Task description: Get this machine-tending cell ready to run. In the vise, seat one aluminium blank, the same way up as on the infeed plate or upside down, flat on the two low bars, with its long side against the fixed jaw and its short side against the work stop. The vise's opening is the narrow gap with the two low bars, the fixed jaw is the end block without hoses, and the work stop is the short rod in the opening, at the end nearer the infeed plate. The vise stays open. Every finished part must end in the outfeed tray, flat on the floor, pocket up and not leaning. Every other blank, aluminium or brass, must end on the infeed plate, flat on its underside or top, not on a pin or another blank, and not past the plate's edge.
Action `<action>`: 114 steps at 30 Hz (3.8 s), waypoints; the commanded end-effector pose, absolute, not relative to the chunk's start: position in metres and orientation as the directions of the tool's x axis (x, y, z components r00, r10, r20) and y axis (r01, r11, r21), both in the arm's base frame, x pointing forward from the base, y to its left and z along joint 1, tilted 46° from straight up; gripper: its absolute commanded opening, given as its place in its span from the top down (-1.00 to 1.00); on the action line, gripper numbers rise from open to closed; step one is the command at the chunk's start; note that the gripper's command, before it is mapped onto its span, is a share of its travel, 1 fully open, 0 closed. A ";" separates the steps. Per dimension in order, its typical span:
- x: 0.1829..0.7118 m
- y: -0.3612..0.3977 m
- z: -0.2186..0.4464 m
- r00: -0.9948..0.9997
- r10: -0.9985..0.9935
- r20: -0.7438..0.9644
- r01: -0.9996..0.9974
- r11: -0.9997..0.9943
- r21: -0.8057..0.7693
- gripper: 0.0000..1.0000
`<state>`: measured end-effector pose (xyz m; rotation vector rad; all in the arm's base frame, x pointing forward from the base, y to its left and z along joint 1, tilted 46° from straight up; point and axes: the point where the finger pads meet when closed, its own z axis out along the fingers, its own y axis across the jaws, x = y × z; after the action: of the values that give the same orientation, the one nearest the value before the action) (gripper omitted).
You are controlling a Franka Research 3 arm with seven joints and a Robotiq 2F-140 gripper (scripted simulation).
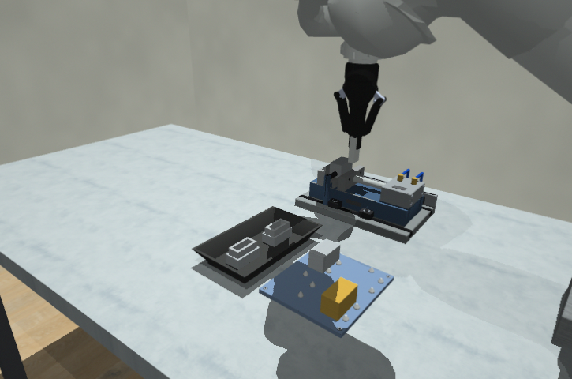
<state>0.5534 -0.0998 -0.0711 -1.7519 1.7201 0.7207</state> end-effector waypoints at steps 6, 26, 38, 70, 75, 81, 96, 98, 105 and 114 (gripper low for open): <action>0.553 -0.098 -0.073 0.028 -0.689 -0.724 -0.999 -0.008 -0.032 1.00; 0.553 -0.098 -0.073 0.028 -0.689 -0.724 -0.999 -0.008 -0.032 1.00; 0.553 -0.097 -0.074 0.028 -0.689 -0.724 -0.999 -0.008 -0.032 1.00; 0.554 -0.088 -0.082 0.028 -0.689 -0.724 -0.999 -0.008 -0.032 1.00; 0.554 -0.087 -0.083 0.028 -0.689 -0.724 -0.999 -0.008 -0.032 1.00; 0.554 -0.087 -0.083 0.028 -0.689 -0.724 -0.999 -0.008 -0.032 1.00; 0.554 -0.087 -0.084 0.028 -0.689 -0.724 -0.999 -0.008 -0.032 1.00; 0.554 -0.087 -0.084 0.028 -0.689 -0.724 -0.999 -0.008 -0.032 1.00; 0.554 -0.087 -0.084 0.028 -0.689 -0.724 -0.999 -0.008 -0.032 1.00; 0.554 -0.087 -0.084 0.028 -0.689 -0.724 -0.999 -0.008 -0.032 1.00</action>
<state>0.5537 -0.0882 -0.0822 -1.7521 1.7197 0.7205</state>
